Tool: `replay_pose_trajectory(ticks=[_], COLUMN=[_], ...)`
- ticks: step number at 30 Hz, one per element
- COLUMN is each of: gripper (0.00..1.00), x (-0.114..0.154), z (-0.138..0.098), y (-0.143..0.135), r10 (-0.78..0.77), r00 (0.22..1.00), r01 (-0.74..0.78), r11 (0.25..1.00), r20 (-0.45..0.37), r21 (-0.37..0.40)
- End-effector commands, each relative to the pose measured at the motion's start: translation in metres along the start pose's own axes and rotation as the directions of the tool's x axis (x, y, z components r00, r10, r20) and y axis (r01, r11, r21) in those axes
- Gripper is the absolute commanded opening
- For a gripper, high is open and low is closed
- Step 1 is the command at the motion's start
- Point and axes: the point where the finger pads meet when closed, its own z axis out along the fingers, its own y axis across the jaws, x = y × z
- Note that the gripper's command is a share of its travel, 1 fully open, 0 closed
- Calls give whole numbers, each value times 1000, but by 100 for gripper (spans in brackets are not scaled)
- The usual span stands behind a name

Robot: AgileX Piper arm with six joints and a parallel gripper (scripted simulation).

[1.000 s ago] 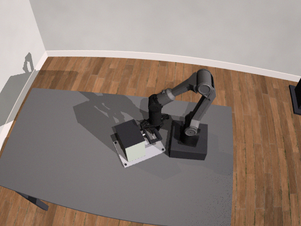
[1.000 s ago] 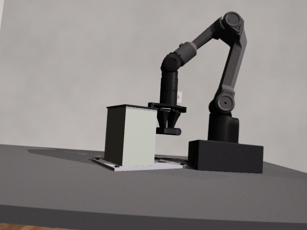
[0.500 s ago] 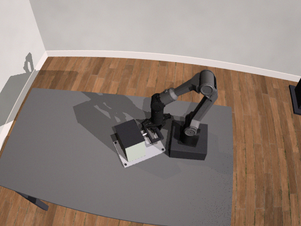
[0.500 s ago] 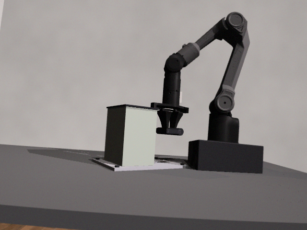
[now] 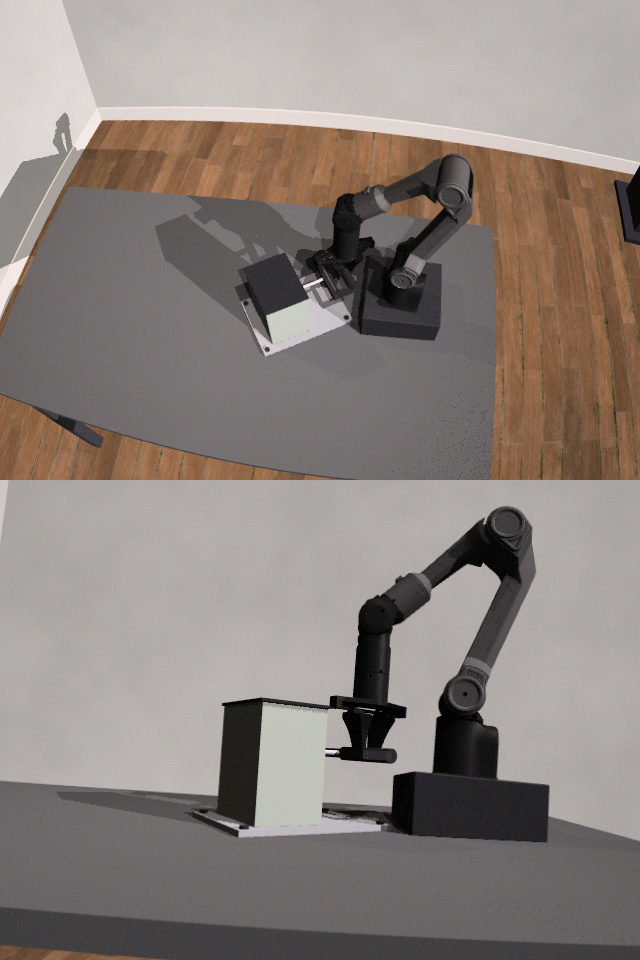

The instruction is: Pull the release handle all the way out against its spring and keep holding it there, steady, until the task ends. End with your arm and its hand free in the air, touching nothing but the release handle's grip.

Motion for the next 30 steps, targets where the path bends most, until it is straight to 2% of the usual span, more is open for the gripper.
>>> replay_pose_trajectory(ticks=[1, 30], gripper=[0, 0], x=[0, 0], z=[0, 0], y=[-11, -21], r10=[-4, -2], r00=[1000, 1000], r01=[4, 2], r11=[1000, 1000], r20=[-2, -2], r21=[24, 24])
